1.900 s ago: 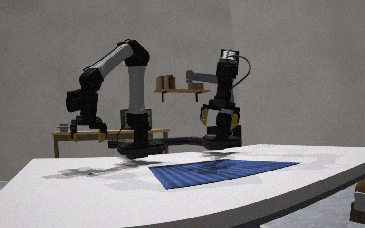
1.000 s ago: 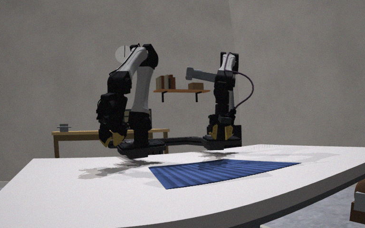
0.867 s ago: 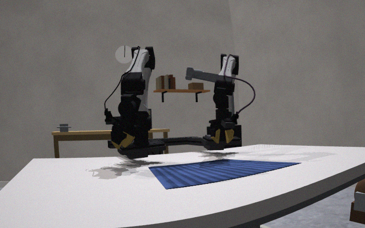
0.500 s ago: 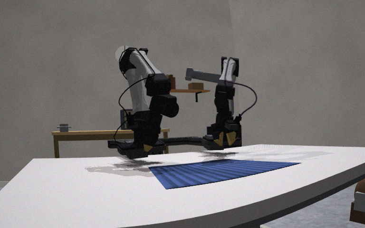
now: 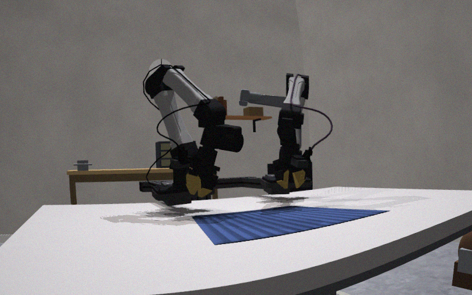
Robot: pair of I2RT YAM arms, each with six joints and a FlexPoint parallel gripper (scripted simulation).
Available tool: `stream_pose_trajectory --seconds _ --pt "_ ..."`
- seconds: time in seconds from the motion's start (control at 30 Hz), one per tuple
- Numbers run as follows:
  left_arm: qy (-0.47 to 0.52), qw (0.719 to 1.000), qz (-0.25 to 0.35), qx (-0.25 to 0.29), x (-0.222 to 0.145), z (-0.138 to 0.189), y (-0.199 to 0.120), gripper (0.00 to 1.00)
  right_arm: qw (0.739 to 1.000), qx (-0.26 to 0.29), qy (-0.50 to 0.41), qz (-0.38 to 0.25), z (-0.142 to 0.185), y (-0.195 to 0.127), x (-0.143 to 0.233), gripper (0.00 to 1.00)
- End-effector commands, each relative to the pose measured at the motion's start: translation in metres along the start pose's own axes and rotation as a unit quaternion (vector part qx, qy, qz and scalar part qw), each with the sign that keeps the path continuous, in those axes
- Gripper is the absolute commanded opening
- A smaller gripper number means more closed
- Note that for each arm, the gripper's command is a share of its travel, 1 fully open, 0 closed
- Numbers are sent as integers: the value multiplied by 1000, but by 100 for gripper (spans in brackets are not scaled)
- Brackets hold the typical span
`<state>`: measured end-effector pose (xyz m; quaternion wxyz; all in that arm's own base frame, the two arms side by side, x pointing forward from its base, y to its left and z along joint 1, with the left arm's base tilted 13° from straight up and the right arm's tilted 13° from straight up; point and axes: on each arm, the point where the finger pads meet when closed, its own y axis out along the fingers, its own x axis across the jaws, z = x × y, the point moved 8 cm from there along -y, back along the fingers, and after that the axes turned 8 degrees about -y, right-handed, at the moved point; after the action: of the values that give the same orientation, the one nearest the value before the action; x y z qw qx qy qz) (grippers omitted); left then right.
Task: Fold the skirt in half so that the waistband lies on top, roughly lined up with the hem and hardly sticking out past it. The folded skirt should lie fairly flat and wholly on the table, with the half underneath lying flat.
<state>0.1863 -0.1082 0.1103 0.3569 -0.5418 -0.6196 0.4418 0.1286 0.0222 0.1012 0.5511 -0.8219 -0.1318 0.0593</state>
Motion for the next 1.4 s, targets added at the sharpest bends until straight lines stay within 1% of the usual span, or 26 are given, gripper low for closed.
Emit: stream_pose_trajectory --seconds 0.0,0.13,0.27,0.33,0.47,0.6,0.77,0.83,1.27,1.3,1.37 --pt "-8 1000 10 -16 -4 -5 -2 48 992 6 -116 -43 -2 2 -4 48" --pt "-8 1000 10 -16 -4 -5 -2 48 973 6 -215 -77 -3 3 -9 48" --pt "-8 1000 10 -16 -4 -5 -2 48 943 5 -313 -110 -6 4 -13 48" --pt "-8 1000 10 -16 -4 -5 -2 48 943 5 -313 -110 -6 4 -13 48" --pt "-8 1000 10 -16 -4 -5 -2 48 903 4 -406 -143 -9 5 -17 48" --pt "-8 1000 10 -16 -4 -5 -2 48 852 3 -495 -174 -14 7 -20 48" --pt "-8 1000 10 -16 -4 -5 -2 48 790 -18 -576 -211 -24 -2 -16 48" --pt "-8 1000 10 -16 -4 -5 -2 48 772 -10 -598 -217 -26 0 -16 48" --pt "-8 1000 10 -16 -4 -5 -2 48 772 -9 -598 -216 -26 0 -16 48" --pt "-8 1000 10 -16 -4 -5 -2 48 772 0 -600 -208 -22 5 -21 48" --pt "-8 1000 10 -16 -4 -5 -2 48 772 0 -600 -208 -22 5 -21 48"
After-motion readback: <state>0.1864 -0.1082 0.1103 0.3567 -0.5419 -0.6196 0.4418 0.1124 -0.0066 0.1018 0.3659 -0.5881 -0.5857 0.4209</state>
